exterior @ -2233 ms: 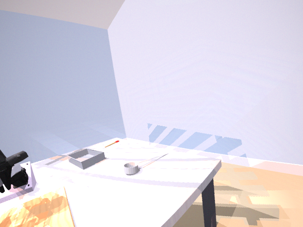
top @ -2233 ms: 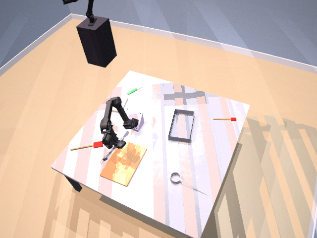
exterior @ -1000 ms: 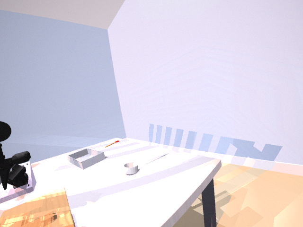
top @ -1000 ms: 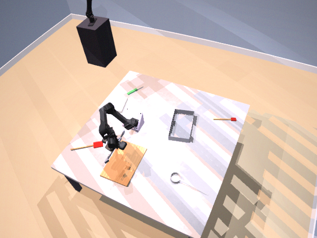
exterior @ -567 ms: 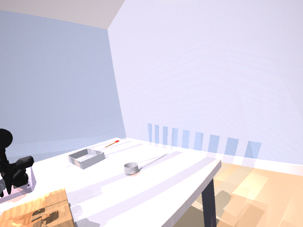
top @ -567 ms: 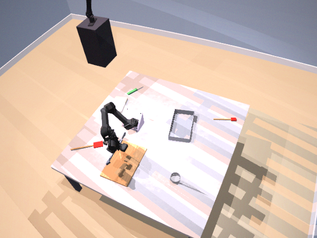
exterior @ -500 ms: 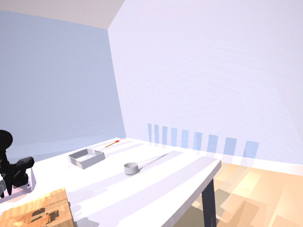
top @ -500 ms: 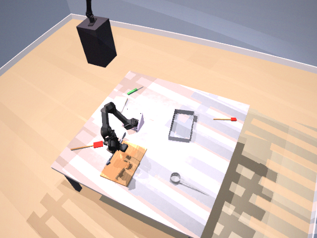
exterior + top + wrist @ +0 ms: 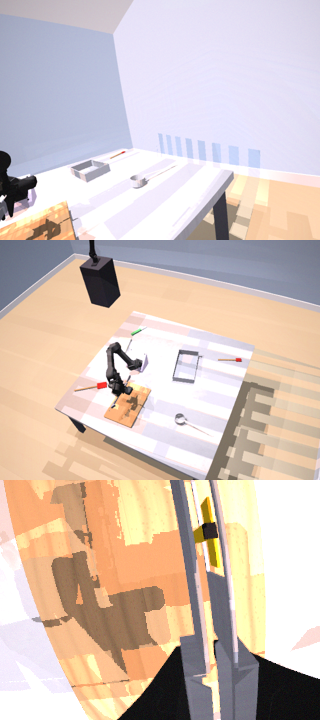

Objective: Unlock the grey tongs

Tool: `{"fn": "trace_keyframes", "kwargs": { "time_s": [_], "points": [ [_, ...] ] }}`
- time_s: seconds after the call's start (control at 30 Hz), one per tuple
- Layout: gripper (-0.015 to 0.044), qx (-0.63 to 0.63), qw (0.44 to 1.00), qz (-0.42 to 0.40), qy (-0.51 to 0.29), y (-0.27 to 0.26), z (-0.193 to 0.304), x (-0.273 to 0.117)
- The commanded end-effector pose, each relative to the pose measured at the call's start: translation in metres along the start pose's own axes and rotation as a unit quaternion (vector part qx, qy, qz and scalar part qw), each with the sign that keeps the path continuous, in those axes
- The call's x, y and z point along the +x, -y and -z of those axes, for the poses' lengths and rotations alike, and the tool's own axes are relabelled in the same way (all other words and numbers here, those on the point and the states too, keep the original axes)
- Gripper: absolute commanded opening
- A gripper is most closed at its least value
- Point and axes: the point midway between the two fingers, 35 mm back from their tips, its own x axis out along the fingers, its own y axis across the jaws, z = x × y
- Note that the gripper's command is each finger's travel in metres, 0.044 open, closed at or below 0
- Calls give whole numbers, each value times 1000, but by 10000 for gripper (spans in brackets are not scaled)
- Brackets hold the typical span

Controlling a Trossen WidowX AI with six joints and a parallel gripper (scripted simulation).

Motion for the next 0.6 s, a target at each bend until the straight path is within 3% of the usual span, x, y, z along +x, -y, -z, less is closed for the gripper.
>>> {"fn": "trace_keyframes", "kwargs": {
  "time_s": [0.0,0.57],
  "points": [
    [-150,-2,1000,-2,1,-1,0,6],
    [-150,-4,1000,-2,5,2,-1,33]
  ]
}}
